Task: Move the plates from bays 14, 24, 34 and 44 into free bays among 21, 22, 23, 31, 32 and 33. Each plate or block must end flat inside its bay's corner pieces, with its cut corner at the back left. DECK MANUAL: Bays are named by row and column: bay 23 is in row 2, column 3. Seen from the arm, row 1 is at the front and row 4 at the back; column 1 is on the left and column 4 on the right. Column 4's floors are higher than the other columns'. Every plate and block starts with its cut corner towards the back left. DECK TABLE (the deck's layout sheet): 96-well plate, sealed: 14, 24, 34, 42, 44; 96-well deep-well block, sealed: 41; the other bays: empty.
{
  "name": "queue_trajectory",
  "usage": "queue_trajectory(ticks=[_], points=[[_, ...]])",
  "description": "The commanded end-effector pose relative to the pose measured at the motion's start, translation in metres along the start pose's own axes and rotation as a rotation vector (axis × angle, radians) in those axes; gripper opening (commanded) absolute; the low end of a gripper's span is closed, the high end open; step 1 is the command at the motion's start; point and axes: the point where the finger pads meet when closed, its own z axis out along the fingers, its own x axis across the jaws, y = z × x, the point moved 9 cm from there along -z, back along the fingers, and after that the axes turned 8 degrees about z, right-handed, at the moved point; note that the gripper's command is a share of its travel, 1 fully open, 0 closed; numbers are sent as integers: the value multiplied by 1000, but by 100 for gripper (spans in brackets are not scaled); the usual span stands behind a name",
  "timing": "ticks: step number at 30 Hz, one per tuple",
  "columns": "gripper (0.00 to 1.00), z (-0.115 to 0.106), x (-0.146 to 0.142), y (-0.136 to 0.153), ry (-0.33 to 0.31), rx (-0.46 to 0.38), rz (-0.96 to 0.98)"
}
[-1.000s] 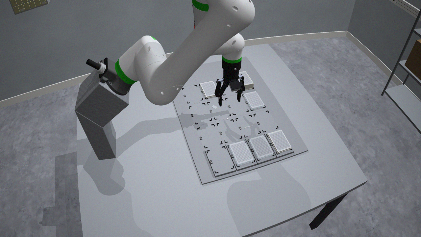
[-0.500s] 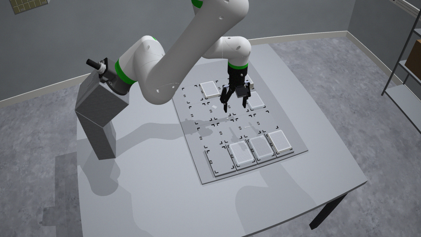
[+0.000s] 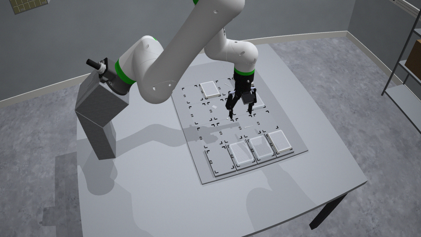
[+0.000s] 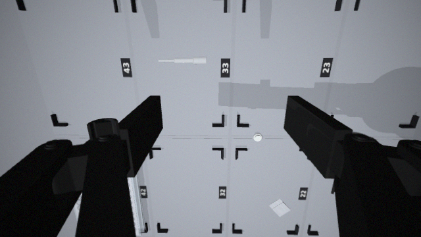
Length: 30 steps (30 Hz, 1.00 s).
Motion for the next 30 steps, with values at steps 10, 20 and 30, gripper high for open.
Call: queue_trajectory(ticks=[10, 20, 30], points=[[70, 0, -18, -48, 5, -2, 0], [70, 0, -30, -78, 5, -2, 0], [70, 0, -41, -108, 5, -2, 0]])
